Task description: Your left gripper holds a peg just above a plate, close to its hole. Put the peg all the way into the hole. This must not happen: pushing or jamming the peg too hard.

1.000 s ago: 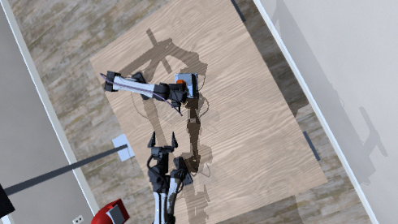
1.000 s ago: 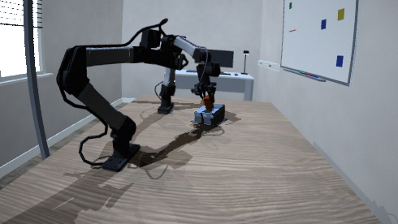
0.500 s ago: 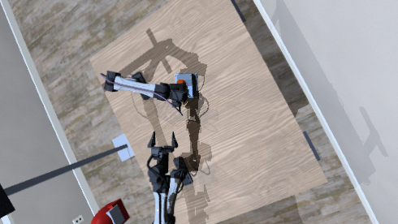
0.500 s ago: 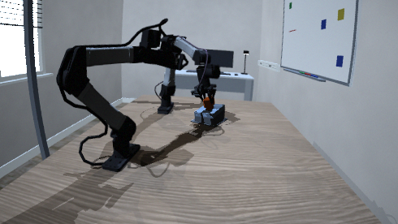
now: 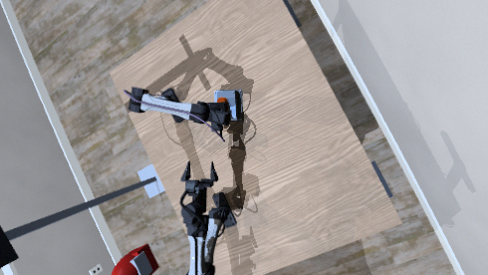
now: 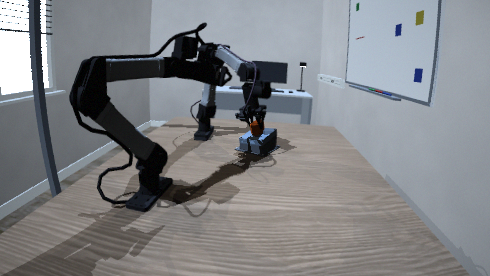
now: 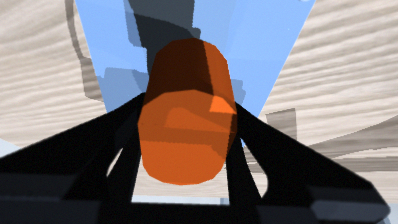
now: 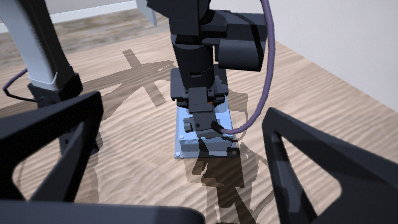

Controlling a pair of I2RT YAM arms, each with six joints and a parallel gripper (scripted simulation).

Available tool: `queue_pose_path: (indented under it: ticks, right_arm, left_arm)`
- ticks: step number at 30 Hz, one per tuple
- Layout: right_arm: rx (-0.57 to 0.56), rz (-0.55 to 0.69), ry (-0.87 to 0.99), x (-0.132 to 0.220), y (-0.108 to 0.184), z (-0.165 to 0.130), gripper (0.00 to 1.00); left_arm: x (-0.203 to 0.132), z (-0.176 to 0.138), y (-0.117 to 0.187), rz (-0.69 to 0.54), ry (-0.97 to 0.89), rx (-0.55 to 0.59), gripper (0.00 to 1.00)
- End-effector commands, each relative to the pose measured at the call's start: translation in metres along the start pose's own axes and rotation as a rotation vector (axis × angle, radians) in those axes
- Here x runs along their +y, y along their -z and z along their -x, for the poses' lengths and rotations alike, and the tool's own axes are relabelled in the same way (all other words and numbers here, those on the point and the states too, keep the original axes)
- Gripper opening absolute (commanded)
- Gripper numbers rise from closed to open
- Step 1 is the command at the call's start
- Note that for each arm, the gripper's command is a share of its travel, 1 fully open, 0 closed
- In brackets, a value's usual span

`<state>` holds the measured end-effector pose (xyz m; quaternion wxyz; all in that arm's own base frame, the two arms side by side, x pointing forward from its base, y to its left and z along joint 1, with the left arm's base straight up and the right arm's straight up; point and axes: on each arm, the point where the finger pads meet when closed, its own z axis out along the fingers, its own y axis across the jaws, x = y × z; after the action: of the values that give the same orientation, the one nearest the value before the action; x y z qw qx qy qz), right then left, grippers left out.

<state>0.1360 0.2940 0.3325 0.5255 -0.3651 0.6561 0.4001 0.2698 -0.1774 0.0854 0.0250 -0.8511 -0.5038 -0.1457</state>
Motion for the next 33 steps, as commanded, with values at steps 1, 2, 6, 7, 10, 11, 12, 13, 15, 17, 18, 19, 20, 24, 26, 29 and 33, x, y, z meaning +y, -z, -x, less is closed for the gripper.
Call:
queue_pose_path:
  ticks: [1,2,6,7,10,11,12,13,15,17,18,19,20,24,26,29,33]
  right_arm:
    - [-0.03,-0.001,-0.002,0.001,0.003,0.011,1.0]
    - [-0.03,-0.001,-0.002,0.001,0.003,0.011,1.0]
    - [-0.03,-0.001,-0.002,0.001,0.003,0.011,1.0]
    - [-0.03,-0.001,-0.002,0.001,0.003,0.011,1.0]
    - [-0.03,-0.001,-0.002,0.001,0.003,0.011,1.0]
    - [-0.03,-0.001,-0.002,0.001,0.003,0.011,1.0]
    - [-0.03,-0.001,-0.002,0.001,0.003,0.011,1.0]
    - [-0.03,-0.001,-0.002,0.001,0.003,0.011,1.0]
    - [-0.03,-0.001,-0.002,0.001,0.003,0.011,1.0]
    - [-0.03,-0.001,-0.002,0.001,0.003,0.011,1.0]
    - [-0.03,-0.001,-0.002,0.001,0.003,0.011,1.0]
    - [-0.03,-0.001,-0.002,0.001,0.003,0.011,1.0]
    - [-0.03,-0.001,-0.002,0.001,0.003,0.011,1.0]
    - [-0.03,-0.001,-0.002,0.001,0.003,0.011,1.0]
    - [-0.03,-0.001,-0.002,0.001,0.003,0.011,1.0]
    - [-0.03,-0.001,-0.002,0.001,0.003,0.011,1.0]
    - [-0.03,-0.001,-0.002,0.001,0.003,0.011,1.0]
  left_arm:
    - [0.007,-0.003,0.008,0.007,0.008,0.006,0.4]
    - [0.007,-0.003,0.008,0.007,0.008,0.006,0.4]
    - [0.006,-0.002,0.008,0.014,0.009,0.0,0.4]
    - [0.006,-0.002,0.008,0.014,0.009,0.0,0.4]
    - [0.005,-0.003,0.009,0.03,0.013,-0.005,0.4]
    - [0.006,-0.002,0.008,0.022,0.01,-0.003,0.4]
    - [0.006,-0.002,0.008,0.022,0.01,-0.003,0.4]
    - [0.006,-0.002,0.008,0.022,0.01,-0.003,0.51]
    - [0.007,-0.004,0.015,0.038,0.016,-0.002,0.7]
    - [0.007,-0.006,0.037,0.07,0.026,-0.003,0.7]
    - [0.007,-0.006,0.042,0.075,0.027,-0.003,0.7]
    - [0.009,-0.006,0.046,0.081,0.029,-0.004,0.7]
    - [0.009,-0.006,0.05,0.084,0.03,-0.005,0.7]
    - [0.01,-0.006,0.059,0.085,0.03,-0.006,0.7]
    - [0.008,-0.002,0.058,0.046,0.019,-0.008,0.7]
    - [0.005,0.0,0.045,0.01,0.01,-0.009,0.7]
    - [0.004,0.0,0.043,0.003,0.006,-0.006,0.7]
